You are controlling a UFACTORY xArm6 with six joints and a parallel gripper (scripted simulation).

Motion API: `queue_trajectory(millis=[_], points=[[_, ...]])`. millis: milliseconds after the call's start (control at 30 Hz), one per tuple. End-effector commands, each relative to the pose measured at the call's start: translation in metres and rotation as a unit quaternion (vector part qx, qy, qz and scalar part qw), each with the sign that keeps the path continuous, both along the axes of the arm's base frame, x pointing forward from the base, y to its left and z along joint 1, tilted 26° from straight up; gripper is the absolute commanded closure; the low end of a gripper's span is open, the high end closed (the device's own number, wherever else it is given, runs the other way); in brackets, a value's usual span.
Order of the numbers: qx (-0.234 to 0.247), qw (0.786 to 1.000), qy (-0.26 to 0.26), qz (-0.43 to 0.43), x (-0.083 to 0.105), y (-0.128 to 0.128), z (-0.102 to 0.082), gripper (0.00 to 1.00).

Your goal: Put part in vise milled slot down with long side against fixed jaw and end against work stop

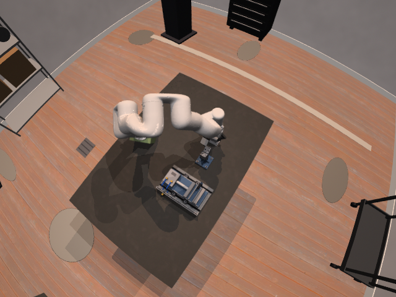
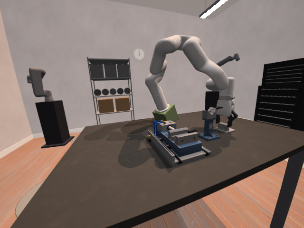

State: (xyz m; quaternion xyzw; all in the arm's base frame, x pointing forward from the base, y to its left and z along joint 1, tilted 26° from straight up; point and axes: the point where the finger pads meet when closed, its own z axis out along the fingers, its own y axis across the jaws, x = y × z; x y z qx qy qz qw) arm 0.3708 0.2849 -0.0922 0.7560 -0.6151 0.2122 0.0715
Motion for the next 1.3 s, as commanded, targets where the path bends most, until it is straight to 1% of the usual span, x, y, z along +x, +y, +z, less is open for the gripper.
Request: queue_trajectory(millis=[0, 433, 1267], points=[[0.002, 1.0, -0.002, 0.001, 0.0019, 0.0006, -0.0017, 0.11], [0.002, 1.0, -0.002, 0.001, 0.0038, -0.0024, -0.0092, 0.11], [0.002, 1.0, -0.002, 0.001, 0.0043, -0.0031, -0.011, 0.11]])
